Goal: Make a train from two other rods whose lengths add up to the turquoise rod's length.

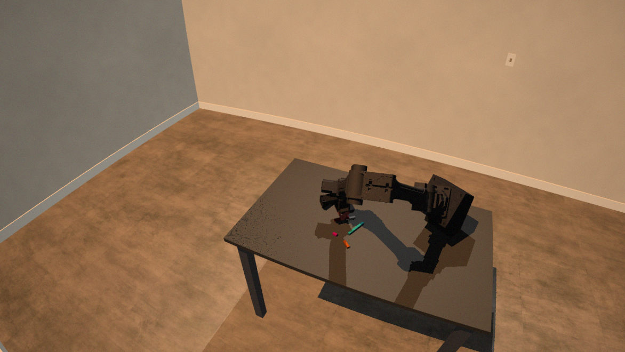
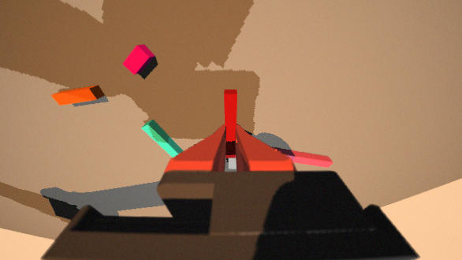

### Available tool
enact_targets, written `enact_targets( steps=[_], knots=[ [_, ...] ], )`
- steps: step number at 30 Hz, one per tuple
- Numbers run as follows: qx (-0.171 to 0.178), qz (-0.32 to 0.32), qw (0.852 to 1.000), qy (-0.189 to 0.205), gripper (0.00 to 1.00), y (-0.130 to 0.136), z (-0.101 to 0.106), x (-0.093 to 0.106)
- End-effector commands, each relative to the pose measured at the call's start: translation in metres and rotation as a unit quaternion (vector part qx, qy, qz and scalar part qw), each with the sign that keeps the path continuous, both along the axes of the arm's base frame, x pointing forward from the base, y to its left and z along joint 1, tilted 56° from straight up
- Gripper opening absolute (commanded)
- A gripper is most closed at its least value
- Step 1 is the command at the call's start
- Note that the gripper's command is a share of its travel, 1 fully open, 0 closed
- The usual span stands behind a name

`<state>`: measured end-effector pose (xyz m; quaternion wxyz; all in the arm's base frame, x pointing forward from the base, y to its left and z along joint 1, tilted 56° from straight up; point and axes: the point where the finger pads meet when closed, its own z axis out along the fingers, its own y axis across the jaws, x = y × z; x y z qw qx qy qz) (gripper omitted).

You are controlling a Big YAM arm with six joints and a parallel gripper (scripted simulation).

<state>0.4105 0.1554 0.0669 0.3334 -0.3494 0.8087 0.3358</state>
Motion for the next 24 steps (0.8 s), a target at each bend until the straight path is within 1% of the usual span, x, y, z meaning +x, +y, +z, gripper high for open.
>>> enact_targets(
  steps=[1,10,24],
  knots=[
    [0.001,-0.006,1.0,0.006,0.05,-0.002,-0.004,0.0001],
    [0.002,-0.015,1.0,0.006,0.05,-0.0114,-0.006,0.0033],
    [0.002,-0.01,1.0,0.002,0.05,-0.0091,-0.0051,0.0031]
  ],
)
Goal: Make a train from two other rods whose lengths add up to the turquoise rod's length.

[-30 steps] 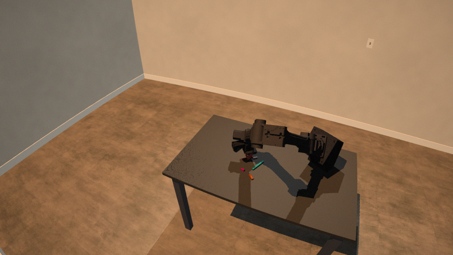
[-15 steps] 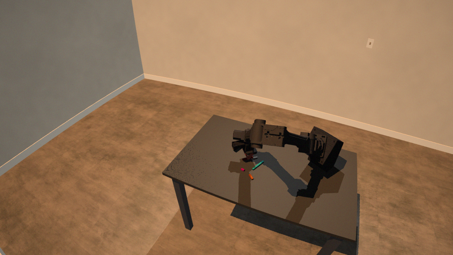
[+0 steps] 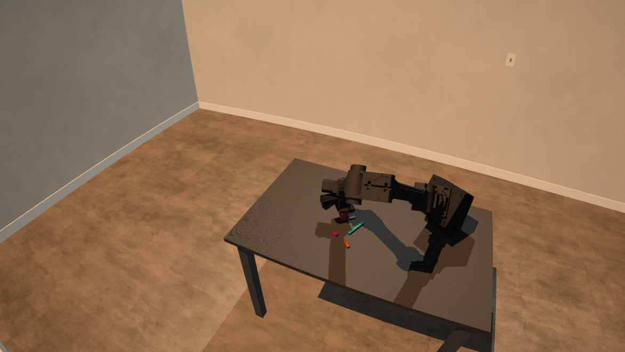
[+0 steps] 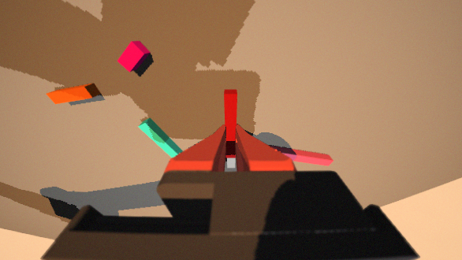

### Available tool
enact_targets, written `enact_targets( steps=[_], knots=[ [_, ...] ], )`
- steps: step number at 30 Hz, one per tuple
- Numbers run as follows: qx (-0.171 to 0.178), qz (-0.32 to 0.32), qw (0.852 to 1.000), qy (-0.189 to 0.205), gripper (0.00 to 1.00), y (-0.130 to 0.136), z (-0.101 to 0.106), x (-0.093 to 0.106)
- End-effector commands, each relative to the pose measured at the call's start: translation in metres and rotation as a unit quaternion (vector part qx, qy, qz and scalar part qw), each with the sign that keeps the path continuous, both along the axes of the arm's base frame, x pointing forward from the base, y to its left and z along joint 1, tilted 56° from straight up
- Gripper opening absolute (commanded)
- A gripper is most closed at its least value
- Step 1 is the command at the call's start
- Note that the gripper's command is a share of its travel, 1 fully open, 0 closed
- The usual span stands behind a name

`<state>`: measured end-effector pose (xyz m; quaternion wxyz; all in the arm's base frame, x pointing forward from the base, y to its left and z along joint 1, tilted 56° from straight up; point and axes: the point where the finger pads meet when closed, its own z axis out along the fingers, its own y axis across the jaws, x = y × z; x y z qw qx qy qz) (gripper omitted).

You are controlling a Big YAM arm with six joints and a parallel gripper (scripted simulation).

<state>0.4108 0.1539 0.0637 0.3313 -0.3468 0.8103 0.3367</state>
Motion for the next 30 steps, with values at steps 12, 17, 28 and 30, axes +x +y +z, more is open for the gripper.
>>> enact_targets(
  steps=[12,17,28,30],
  knots=[
    [0.001,-0.008,1.0,-0.001,0.05,-0.0076,-0.0019,0.0028],
    [0.001,-0.008,1.0,-0.002,0.05,-0.008,-0.0021,0.0033],
    [-0.001,-0.007,1.0,-0.005,0.05,-0.0092,-0.0014,0.0054],
    [-0.001,-0.007,1.0,-0.005,0.05,-0.0092,-0.0013,0.0055]
  ],
)
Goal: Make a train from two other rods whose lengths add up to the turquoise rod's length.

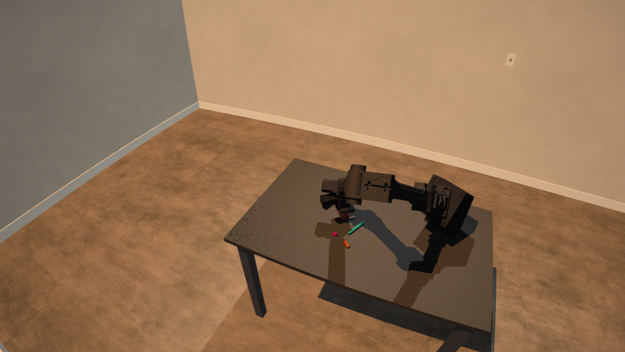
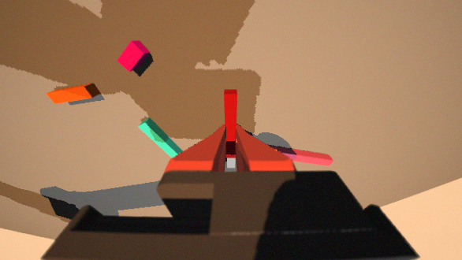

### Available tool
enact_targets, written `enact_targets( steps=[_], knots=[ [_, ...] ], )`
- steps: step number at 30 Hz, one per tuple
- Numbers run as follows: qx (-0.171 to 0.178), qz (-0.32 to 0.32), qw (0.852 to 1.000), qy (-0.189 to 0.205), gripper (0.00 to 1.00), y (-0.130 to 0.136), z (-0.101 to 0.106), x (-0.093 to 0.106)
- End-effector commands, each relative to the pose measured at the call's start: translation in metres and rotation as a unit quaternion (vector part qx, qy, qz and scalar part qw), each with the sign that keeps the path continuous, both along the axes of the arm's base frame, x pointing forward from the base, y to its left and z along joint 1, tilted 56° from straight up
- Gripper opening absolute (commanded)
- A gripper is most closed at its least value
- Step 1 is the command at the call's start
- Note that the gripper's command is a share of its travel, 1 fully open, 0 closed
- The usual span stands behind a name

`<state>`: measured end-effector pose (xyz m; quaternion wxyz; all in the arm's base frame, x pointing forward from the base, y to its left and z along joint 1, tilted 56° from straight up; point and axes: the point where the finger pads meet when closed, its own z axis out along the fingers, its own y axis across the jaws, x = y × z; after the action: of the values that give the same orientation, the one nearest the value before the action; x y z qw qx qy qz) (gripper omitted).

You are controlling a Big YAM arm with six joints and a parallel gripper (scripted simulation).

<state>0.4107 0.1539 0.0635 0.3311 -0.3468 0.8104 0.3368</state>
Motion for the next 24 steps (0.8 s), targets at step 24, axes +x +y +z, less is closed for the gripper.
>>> enact_targets(
  steps=[24],
  knots=[
    [-0.001,-0.007,1.0,-0.005,0.05,-0.0093,-0.0011,0.0058]
  ],
)
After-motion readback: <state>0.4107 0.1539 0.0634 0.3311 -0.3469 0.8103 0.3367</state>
